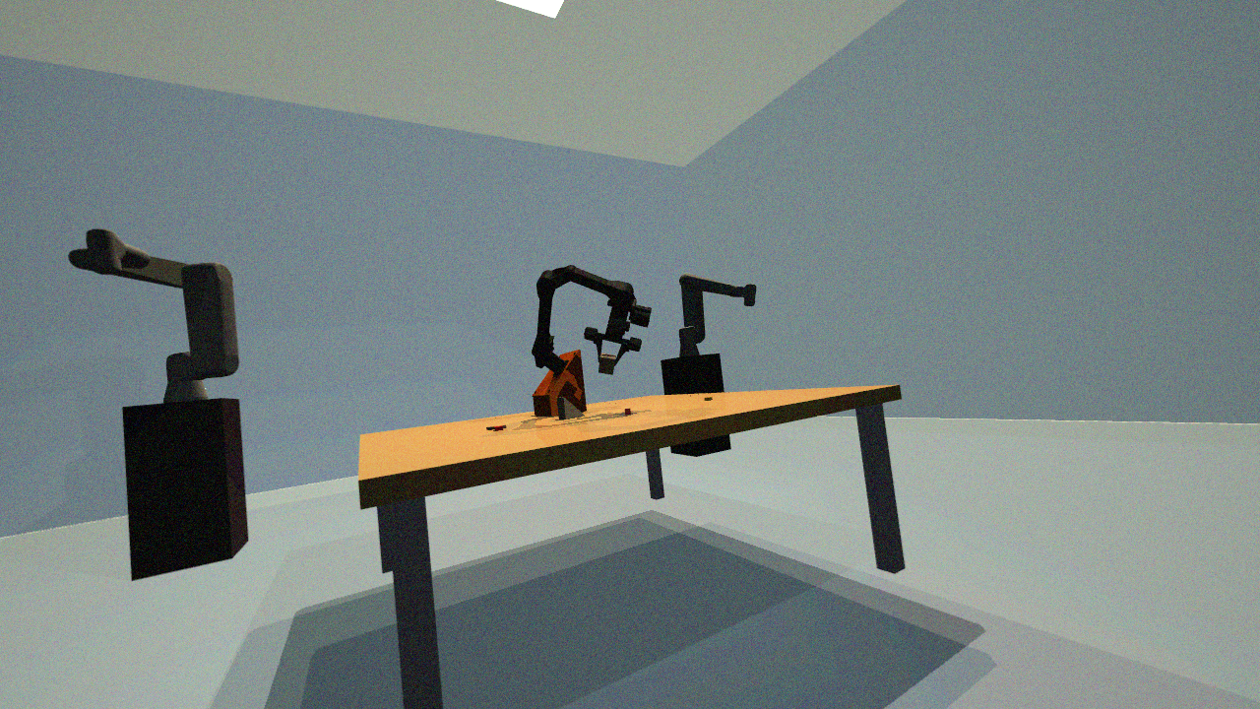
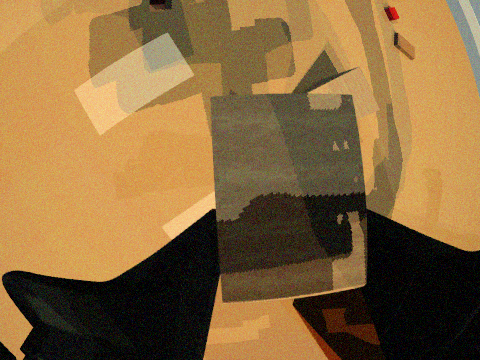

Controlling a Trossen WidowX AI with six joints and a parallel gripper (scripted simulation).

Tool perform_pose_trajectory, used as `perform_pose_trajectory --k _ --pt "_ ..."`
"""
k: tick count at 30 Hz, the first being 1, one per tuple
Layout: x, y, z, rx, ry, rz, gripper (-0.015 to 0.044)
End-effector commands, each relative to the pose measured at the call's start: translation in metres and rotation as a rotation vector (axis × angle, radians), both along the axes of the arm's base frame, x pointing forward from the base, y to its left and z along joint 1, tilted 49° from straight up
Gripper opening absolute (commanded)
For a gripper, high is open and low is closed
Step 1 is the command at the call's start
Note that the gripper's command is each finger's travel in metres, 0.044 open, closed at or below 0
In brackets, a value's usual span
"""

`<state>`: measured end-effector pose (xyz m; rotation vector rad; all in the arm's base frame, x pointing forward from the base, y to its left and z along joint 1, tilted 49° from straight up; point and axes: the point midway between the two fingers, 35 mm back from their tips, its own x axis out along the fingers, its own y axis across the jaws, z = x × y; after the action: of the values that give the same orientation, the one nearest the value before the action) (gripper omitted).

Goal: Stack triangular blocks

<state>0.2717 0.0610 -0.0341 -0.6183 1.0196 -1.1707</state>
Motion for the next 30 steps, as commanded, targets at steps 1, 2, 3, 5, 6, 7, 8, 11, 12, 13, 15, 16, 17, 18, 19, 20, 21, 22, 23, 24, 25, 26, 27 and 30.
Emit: perform_pose_trajectory --k 1,2,3,5,6,7,8,11,12,13,15,16,17,18,19,20,21,22,23,24,25,26,27,30 --pt "0.0 -0.008 0.011 -0.007 -0.135 -0.051 0.0" --pt "0.0 -0.009 0.013 -0.008 -0.166 -0.063 0.0" --pt "0.0 -0.01 0.015 -0.008 -0.198 -0.075 0.0" --pt "0.001 -0.013 0.019 -0.01 -0.262 -0.099 0.0" --pt "0.001 -0.015 0.021 -0.01 -0.294 -0.111 0.0" --pt "0.001 -0.016 0.023 -0.011 -0.326 -0.123 0.0" --pt "0.001 -0.017 0.025 -0.012 -0.358 -0.135 0.0" --pt "0.001 -0.022 0.031 -0.014 -0.453 -0.17 0.0" --pt "0.001 -0.023 0.033 -0.015 -0.485 -0.181 0.0" --pt "0.001 -0.025 0.035 -0.016 -0.517 -0.192 0.0" --pt "0.001 -0.027 0.039 -0.018 -0.581 -0.215 0.0" --pt "0.001 -0.029 0.041 -0.019 -0.613 -0.226 0.0" --pt "0.001 -0.03 0.043 -0.02 -0.645 -0.237 0.0" --pt "0.001 -0.032 0.045 -0.021 -0.677 -0.248 0.0" --pt "0.001 -0.033 0.047 -0.023 -0.709 -0.259 0.0" --pt "0.001 -0.035 0.048 -0.024 -0.741 -0.27 0.0" --pt "0.001 -0.036 0.05 -0.025 -0.774 -0.281 0.0" --pt "0.001 -0.037 0.052 -0.026 -0.806 -0.291 0.0" --pt "0.001 -0.039 0.054 -0.028 -0.838 -0.302 0.0" --pt "0.001 -0.04 0.056 -0.029 -0.87 -0.312 0.0" --pt "0.001 -0.042 0.058 -0.03 -0.902 -0.322 0.0" --pt "-0.001 -0.042 0.059 -0.033 -0.926 -0.33 0.0" --pt "-0.003 -0.043 0.06 -0.036 -0.949 -0.338 0.0" --pt "-0.005 -0.044 0.061 -0.039 -0.981 -0.348 0.0"
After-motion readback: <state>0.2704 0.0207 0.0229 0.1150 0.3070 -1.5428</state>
